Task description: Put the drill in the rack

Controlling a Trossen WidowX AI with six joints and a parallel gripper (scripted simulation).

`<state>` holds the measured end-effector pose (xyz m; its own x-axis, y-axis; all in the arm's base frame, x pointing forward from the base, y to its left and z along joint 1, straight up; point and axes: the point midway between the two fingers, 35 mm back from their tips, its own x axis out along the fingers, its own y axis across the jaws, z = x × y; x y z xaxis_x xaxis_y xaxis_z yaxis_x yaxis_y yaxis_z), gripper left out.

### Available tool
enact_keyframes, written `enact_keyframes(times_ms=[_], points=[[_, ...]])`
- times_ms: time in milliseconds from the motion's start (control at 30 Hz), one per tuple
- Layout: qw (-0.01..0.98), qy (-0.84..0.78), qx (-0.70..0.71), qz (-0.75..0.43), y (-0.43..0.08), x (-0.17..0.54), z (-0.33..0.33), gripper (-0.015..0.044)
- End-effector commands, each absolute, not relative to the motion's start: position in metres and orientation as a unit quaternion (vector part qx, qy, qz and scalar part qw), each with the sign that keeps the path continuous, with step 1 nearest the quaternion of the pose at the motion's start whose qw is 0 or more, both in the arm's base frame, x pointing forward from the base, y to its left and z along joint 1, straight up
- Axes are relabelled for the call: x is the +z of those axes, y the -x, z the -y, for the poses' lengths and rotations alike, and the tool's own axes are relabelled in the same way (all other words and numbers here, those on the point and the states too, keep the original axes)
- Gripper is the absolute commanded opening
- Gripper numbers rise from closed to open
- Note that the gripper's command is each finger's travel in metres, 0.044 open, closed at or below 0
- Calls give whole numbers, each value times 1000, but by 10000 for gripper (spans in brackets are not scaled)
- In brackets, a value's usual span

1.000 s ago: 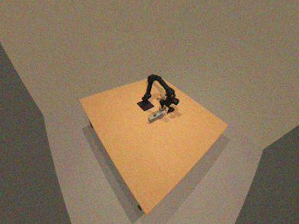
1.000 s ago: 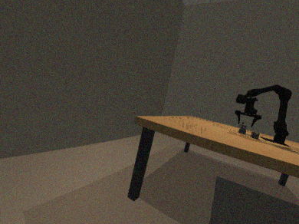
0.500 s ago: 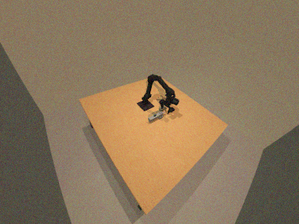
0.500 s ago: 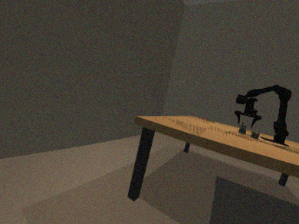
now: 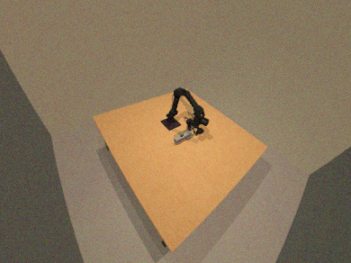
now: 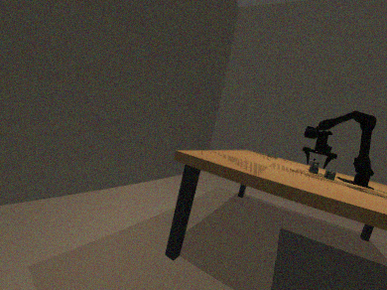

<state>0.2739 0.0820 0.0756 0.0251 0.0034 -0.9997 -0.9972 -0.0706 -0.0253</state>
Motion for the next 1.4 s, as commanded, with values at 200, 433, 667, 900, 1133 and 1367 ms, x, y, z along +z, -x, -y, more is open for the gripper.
enact_keyframes(times_ms=[200, 433, 667, 900, 1133, 1367], points=[[486, 523, 513, -476, -273, 59, -77, 440], [486, 523, 513, -476, -273, 49, -74, 440], [488, 522, 512, -476, -273, 52, -75, 309], [488, 522, 512, -476, -273, 52, -75, 125], [488, 522, 512, -476, -273, 52, -75, 20], [486, 523, 513, -476, -273, 52, -79, 0]])
